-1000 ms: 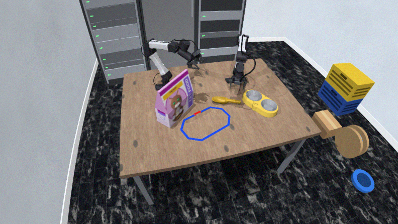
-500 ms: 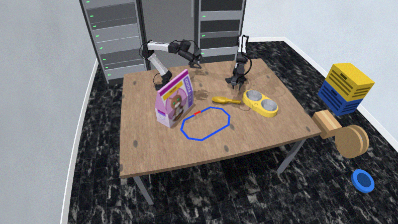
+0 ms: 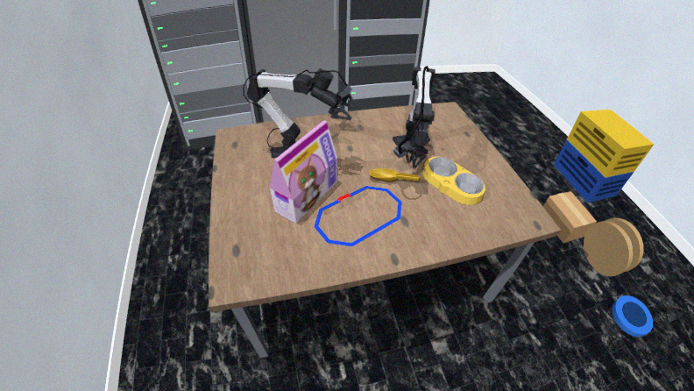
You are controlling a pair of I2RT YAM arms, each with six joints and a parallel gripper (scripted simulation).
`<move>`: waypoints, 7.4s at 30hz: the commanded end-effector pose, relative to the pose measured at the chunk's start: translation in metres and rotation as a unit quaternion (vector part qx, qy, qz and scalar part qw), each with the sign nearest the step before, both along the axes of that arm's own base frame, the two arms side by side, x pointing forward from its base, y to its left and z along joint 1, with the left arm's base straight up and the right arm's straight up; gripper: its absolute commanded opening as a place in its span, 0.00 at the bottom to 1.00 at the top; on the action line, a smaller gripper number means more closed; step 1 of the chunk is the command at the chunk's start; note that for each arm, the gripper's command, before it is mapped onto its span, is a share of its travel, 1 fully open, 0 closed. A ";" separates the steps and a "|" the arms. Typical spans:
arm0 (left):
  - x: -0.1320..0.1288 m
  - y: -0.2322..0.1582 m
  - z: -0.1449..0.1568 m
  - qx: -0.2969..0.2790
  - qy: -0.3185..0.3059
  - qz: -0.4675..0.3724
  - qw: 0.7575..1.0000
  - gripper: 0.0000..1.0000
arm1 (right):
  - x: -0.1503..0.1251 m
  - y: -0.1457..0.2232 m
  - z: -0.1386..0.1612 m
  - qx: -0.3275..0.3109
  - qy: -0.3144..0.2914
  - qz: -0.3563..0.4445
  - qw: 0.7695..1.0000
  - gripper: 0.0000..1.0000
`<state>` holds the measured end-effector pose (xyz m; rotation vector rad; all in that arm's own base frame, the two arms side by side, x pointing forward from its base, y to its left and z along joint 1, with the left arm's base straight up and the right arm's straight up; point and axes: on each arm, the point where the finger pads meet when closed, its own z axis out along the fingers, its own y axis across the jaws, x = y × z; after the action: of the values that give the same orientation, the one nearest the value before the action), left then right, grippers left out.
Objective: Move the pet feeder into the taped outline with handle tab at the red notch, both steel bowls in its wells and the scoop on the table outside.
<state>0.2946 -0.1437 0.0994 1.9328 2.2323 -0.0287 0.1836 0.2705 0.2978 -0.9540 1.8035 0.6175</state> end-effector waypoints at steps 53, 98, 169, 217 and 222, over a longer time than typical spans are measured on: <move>0.013 -0.009 -0.071 0.086 0.046 -0.293 0.951 0.30 | 0.000 -0.018 -0.019 -0.040 0.022 -0.038 0.998 1.00; -0.114 -0.048 -0.020 0.071 0.002 -0.256 0.964 0.19 | -0.060 -0.032 -0.049 -0.073 0.034 0.093 0.992 1.00; -0.167 -0.059 -0.068 0.061 0.073 0.095 0.991 0.19 | -0.070 -0.034 -0.046 -0.067 0.030 0.114 0.991 1.00; -0.037 0.027 0.025 -0.076 -0.019 0.392 0.917 1.00 | -0.038 0.029 0.013 0.089 -0.078 -0.078 0.990 1.00; -0.002 0.062 0.034 -0.101 -0.042 0.479 0.871 1.00 | -0.047 0.039 0.014 0.105 -0.078 -0.085 0.988 1.00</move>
<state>0.2601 -0.0826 0.1216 0.6888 2.7692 0.0019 0.1239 0.3048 0.2925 -0.8725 1.6754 0.6150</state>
